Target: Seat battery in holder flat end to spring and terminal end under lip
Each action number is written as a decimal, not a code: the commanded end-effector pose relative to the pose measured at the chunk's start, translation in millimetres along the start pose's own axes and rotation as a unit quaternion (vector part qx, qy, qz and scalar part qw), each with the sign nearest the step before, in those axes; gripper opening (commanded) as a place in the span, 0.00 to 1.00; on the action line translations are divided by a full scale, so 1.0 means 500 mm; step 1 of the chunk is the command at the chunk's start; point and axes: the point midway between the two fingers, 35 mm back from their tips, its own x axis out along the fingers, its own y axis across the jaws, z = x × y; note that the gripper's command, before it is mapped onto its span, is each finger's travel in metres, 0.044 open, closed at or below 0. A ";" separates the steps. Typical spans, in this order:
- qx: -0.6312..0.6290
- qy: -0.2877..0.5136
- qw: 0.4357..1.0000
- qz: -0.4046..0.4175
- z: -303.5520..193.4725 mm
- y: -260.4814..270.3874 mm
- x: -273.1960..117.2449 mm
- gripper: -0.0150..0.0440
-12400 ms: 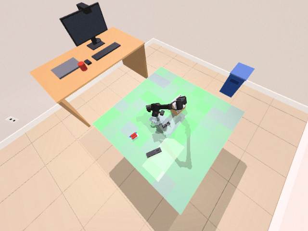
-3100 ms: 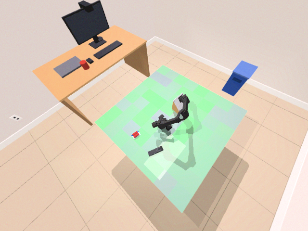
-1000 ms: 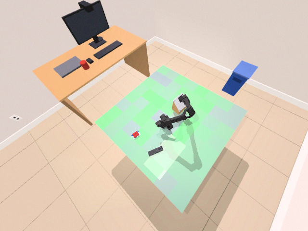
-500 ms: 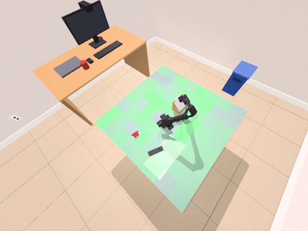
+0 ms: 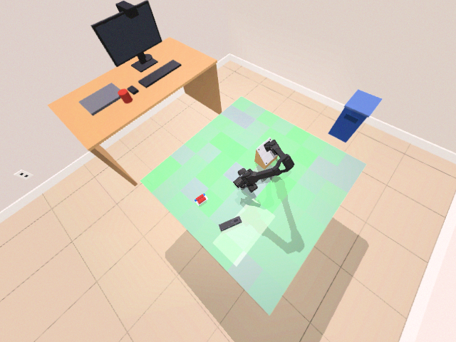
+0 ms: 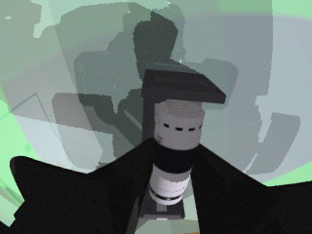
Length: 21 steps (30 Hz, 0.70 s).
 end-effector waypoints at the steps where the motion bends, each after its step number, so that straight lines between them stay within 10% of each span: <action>1: -0.004 -0.016 1.000 -0.003 0.003 0.001 -0.002 0.40; 21: -0.002 -0.038 0.999 -0.001 -0.011 0.004 0.003 0.40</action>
